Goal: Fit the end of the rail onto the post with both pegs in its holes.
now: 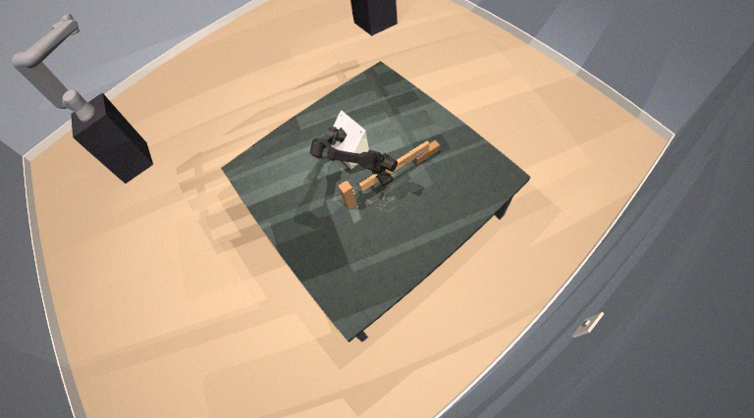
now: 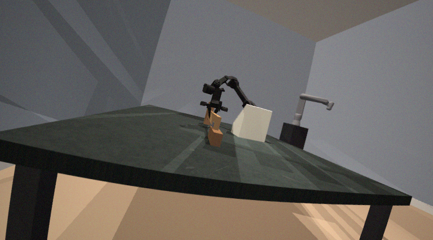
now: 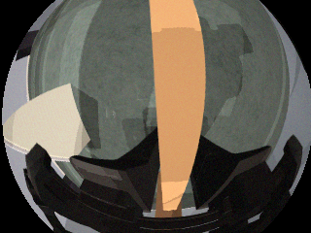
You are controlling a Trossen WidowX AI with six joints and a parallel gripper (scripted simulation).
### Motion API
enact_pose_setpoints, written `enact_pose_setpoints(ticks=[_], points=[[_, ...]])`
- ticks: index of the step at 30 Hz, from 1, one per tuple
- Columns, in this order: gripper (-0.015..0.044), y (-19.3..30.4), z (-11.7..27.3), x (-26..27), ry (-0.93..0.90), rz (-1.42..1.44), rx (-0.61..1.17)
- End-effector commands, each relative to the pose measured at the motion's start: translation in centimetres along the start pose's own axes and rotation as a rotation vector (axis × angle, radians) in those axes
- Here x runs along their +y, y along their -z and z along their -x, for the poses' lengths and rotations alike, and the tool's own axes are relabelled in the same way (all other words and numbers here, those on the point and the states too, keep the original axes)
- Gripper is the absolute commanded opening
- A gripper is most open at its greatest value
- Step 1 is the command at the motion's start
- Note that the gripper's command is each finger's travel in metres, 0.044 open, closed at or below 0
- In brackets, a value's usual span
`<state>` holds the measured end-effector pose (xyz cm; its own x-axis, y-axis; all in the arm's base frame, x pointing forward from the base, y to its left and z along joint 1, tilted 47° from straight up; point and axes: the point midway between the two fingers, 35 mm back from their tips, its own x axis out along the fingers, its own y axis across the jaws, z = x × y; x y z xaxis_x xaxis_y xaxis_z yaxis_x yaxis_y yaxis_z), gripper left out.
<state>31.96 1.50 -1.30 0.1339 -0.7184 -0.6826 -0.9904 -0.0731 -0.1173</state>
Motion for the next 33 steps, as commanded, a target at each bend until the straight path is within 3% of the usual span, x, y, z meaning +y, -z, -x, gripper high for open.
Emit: enact_pose_setpoints(ticks=[1,33], points=[[0.0,-0.04,0.07,0.0,0.001,0.002,-0.002],[0.0,0.51,-0.06,0.01,0.001,0.002,-0.001]])
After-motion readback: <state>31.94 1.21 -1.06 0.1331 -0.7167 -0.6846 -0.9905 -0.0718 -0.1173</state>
